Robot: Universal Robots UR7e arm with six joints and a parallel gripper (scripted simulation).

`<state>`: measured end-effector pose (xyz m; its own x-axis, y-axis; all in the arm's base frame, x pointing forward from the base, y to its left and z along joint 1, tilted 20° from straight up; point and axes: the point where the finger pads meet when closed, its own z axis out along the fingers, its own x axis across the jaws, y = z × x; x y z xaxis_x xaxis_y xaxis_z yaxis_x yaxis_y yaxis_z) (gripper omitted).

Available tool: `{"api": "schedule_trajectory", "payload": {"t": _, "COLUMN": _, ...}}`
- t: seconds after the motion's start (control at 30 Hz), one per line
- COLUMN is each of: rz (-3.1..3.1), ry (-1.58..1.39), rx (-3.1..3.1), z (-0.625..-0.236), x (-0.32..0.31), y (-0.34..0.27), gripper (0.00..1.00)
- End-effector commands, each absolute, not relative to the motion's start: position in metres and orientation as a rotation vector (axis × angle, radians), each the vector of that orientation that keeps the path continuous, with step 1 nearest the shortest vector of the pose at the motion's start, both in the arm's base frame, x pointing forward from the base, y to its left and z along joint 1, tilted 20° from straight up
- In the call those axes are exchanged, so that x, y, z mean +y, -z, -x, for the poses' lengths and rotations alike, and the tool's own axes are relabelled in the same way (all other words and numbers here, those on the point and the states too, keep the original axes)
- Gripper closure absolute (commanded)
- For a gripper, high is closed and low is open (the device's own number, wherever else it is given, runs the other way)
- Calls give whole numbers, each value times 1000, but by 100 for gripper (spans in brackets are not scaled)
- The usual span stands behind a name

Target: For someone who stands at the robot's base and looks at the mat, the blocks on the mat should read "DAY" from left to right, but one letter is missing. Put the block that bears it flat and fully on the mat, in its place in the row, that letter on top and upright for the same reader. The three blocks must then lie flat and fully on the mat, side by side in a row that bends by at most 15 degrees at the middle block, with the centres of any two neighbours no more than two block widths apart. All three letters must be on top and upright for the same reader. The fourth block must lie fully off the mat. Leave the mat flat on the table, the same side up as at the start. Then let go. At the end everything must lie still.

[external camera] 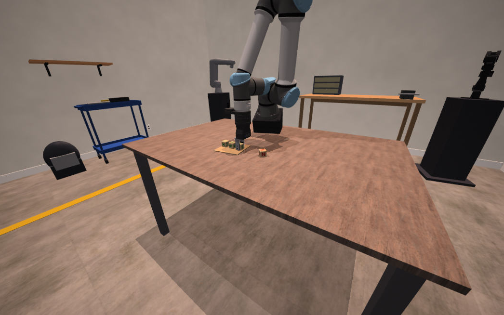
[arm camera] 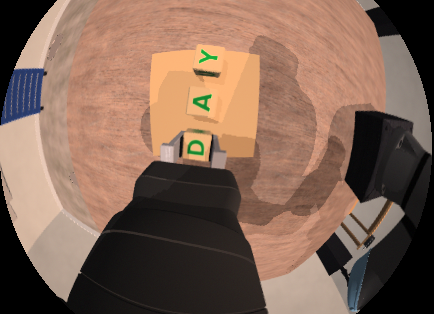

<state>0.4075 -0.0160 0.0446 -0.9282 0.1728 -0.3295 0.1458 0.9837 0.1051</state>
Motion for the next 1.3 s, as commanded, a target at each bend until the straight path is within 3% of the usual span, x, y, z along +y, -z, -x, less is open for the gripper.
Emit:
{"api": "schedule_trajectory", "payload": {"t": 0.0, "rz": -229, "ry": -112, "rx": 2787, "z": -407, "x": -15, "y": -44, "gripper": 43}}
{"api": "schedule_trajectory", "payload": {"t": 0.3, "rz": -229, "ry": -112, "rx": 2787, "z": -407, "x": -15, "y": -44, "gripper": 43}}
{"api": "schedule_trajectory", "payload": {"t": 0.33, "rz": -229, "ry": -112, "rx": 2787, "z": -407, "x": -15, "y": -44, "gripper": 37}}
{"api": "schedule_trajectory", "payload": {"t": 0.47, "rz": -229, "ry": -112, "rx": 2787, "z": -407, "x": -15, "y": -44, "gripper": 37}}
{"api": "schedule_trajectory", "payload": {"t": 0.5, "rz": -229, "ry": -112, "rx": 2787, "z": -407, "x": -15, "y": -44, "gripper": 31}}
{"api": "schedule_trajectory", "payload": {"t": 0.57, "rz": -229, "ry": -112, "rx": 2787, "z": -407, "x": -15, "y": -44, "gripper": 31}}
{"api": "schedule_trajectory", "payload": {"t": 0.6, "rz": -229, "ry": -112, "rx": 2787, "z": -407, "x": -15, "y": -44, "gripper": 25}}
{"api": "schedule_trajectory", "payload": {"t": 0.67, "rz": -229, "ry": -112, "rx": 2787, "z": -407, "x": -15, "y": -44, "gripper": 25}}
{"api": "schedule_trajectory", "payload": {"t": 0.8, "rz": -229, "ry": -112, "rx": 2787, "z": -407, "x": -15, "y": -44, "gripper": 13}}
{"api": "schedule_trajectory", "payload": {"t": 1.27, "rz": -229, "ry": -111, "rx": 2786, "z": -407, "x": -15, "y": -45, "gripper": 13}}
